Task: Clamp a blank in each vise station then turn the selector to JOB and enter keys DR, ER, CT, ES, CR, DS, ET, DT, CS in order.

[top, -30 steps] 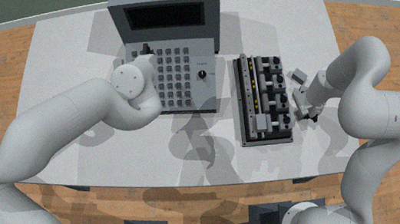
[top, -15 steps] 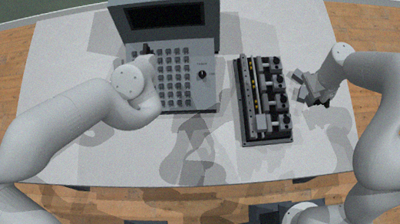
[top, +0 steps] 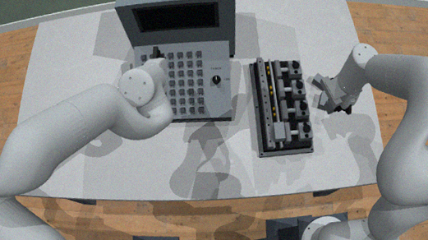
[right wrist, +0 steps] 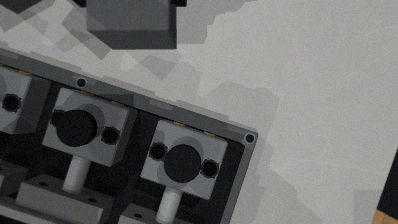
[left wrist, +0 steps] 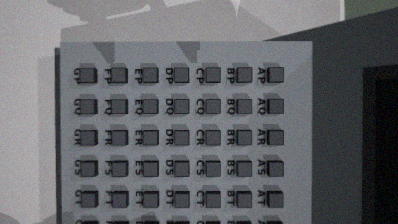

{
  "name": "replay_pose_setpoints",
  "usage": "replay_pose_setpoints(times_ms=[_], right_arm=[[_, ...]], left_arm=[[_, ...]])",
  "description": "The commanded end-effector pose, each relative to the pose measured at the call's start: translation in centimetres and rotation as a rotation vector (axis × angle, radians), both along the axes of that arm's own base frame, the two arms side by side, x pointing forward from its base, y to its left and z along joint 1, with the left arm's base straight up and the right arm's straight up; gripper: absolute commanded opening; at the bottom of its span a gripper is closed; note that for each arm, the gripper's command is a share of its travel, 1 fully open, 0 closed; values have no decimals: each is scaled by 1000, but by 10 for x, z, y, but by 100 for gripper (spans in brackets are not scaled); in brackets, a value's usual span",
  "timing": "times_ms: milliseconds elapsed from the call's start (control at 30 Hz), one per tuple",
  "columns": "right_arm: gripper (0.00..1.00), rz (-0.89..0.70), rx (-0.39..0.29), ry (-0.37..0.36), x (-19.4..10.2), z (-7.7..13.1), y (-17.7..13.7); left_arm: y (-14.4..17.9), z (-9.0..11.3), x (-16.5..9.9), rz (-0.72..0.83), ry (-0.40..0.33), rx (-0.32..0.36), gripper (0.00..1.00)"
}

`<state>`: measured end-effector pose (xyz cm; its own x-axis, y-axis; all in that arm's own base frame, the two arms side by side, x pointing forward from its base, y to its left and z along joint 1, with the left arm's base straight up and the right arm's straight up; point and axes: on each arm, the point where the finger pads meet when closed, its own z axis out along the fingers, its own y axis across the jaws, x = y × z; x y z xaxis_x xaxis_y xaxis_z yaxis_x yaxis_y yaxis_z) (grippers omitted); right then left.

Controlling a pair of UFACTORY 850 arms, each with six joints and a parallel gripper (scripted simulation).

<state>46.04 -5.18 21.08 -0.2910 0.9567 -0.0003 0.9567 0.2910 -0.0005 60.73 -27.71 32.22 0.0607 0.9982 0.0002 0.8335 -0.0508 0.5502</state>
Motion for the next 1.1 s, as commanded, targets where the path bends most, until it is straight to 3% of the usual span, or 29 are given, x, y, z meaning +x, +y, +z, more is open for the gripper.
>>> replay_pose_setpoints(times_ms=[0,733,1067], right_arm=[[0,47,0,-2,4,1,6],[0,410,0,-2,23,1,59],[0,673,0,-2,33,2,100]], left_arm=[[0,1,1,0,-2,-1,100],[0,1,1,0,-2,-1,100],[0,1,1,0,-2,-1,100]])
